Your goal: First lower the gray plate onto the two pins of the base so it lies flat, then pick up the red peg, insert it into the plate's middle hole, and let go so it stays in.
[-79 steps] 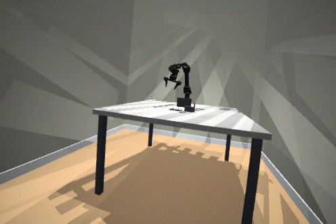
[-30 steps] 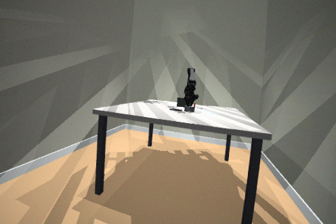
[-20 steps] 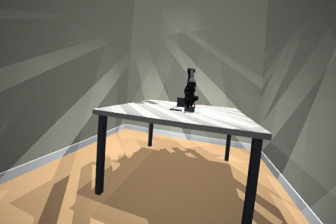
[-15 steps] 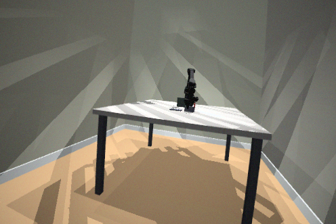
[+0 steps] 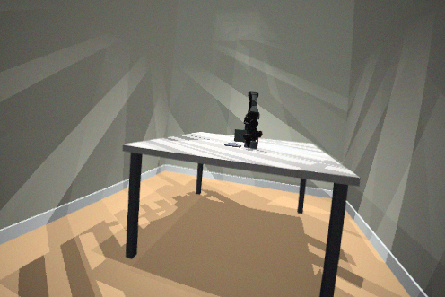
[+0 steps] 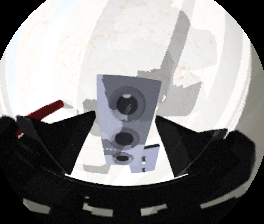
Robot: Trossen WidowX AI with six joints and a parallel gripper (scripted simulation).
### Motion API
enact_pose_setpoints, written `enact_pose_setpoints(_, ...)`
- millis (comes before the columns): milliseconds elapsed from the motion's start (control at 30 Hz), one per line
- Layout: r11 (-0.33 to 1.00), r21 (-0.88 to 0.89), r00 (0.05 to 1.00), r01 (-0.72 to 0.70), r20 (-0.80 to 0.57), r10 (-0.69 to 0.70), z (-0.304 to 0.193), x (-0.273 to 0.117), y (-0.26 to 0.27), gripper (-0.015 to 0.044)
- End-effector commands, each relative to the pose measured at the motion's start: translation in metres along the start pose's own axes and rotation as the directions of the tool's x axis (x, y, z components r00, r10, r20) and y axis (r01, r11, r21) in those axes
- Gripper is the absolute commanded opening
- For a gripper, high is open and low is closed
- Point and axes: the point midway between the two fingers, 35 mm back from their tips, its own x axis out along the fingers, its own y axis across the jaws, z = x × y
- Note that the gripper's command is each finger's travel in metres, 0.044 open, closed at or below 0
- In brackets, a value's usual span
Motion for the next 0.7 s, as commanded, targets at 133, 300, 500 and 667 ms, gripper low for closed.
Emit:
enact_pose_setpoints(133,1.0,0.005,1.0,-0.003,0.001,0.003,-0.0002,0.0015,0.0015,0.0204)
enact_pose_setpoints(300,1.0,0.005,1.0,-0.003,0.001,0.003,-0.0002,0.0015,0.0015,0.0131)
enact_pose_setpoints(500,1.0,0.005,1.0,-0.003,0.001,0.003,-0.0002,0.0015,0.0015,0.0091)
enact_pose_setpoints(667,1.0,0.005,1.0,-0.003,0.002,0.003,0.0006,-0.0029,0.0008,0.0)
